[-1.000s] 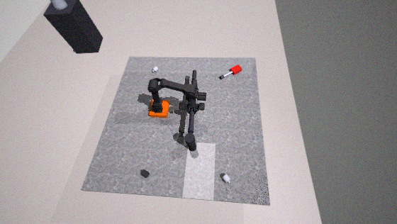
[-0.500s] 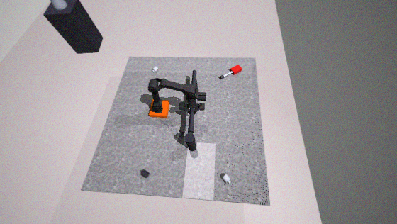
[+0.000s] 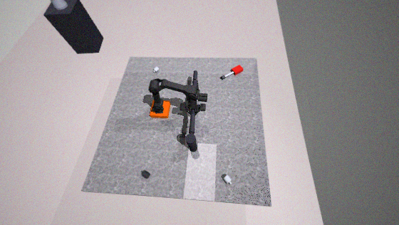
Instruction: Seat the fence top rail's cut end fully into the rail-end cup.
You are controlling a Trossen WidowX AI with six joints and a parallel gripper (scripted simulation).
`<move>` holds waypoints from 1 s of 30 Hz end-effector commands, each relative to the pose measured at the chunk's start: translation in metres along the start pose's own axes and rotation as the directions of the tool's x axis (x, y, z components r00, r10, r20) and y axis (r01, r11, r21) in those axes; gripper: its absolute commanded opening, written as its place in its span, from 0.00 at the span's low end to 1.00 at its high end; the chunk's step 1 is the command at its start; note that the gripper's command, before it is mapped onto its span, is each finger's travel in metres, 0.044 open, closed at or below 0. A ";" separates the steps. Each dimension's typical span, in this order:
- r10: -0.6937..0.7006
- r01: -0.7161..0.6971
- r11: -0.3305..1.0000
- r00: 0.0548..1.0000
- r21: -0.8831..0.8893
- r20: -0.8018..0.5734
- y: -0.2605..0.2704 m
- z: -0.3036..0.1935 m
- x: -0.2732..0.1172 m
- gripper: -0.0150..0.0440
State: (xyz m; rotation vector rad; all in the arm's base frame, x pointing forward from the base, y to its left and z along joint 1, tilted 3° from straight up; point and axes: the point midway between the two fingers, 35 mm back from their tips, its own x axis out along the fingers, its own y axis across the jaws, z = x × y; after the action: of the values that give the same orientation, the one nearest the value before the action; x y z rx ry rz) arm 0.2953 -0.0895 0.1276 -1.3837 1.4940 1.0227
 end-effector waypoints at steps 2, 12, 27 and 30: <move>-0.003 0.003 1.000 1.000 0.000 -0.014 -0.001 -0.007 -0.001 0.25; -0.003 0.003 1.000 1.000 0.000 -0.014 -0.002 -0.013 -0.002 0.25; -0.003 0.003 1.000 1.000 0.000 -0.015 -0.003 -0.021 -0.002 0.25; -0.003 0.003 1.000 1.000 0.000 -0.015 -0.003 -0.023 -0.002 0.25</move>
State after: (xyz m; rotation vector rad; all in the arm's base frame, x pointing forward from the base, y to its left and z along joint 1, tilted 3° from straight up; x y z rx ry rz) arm 0.2947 -0.1009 0.1297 -1.3736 1.4905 1.0393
